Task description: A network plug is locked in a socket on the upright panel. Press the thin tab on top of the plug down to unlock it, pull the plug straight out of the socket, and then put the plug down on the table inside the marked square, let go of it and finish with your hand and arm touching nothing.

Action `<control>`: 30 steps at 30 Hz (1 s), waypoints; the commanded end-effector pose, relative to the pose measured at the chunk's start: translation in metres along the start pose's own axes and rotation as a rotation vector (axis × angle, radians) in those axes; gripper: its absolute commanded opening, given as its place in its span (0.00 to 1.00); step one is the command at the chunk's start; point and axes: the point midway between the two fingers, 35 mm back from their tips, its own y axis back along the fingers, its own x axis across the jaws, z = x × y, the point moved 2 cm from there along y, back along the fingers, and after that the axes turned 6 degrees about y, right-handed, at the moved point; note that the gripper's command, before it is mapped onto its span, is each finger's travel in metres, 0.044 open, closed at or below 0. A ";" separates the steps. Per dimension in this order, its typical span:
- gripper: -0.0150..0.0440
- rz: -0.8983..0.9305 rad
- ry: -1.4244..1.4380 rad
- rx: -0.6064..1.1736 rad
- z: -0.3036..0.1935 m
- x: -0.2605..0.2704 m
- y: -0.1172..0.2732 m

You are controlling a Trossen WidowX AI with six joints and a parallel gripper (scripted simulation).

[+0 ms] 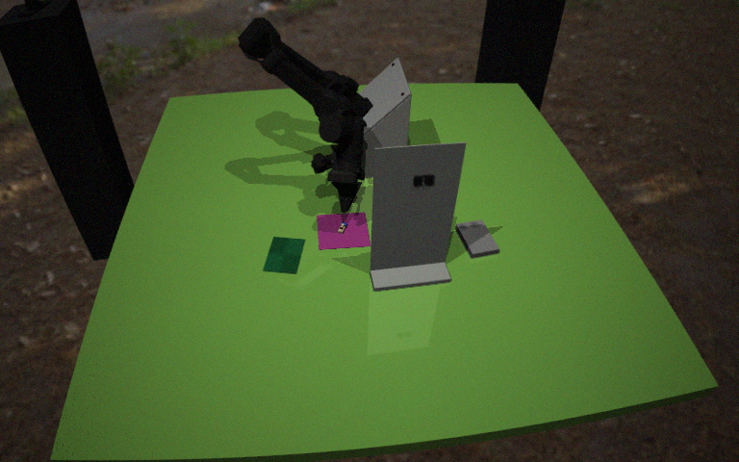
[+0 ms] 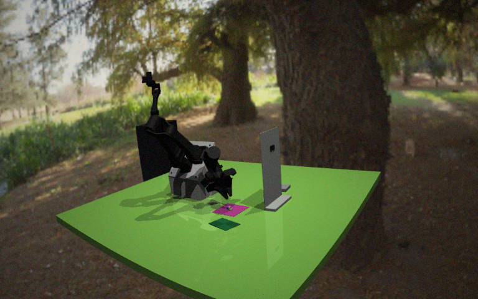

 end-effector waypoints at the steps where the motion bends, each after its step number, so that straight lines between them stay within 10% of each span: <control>1: 0.52 -0.001 -0.004 -0.001 0.000 0.004 0.004; 30: 0.52 -0.004 -0.005 0.002 0.000 0.021 0.030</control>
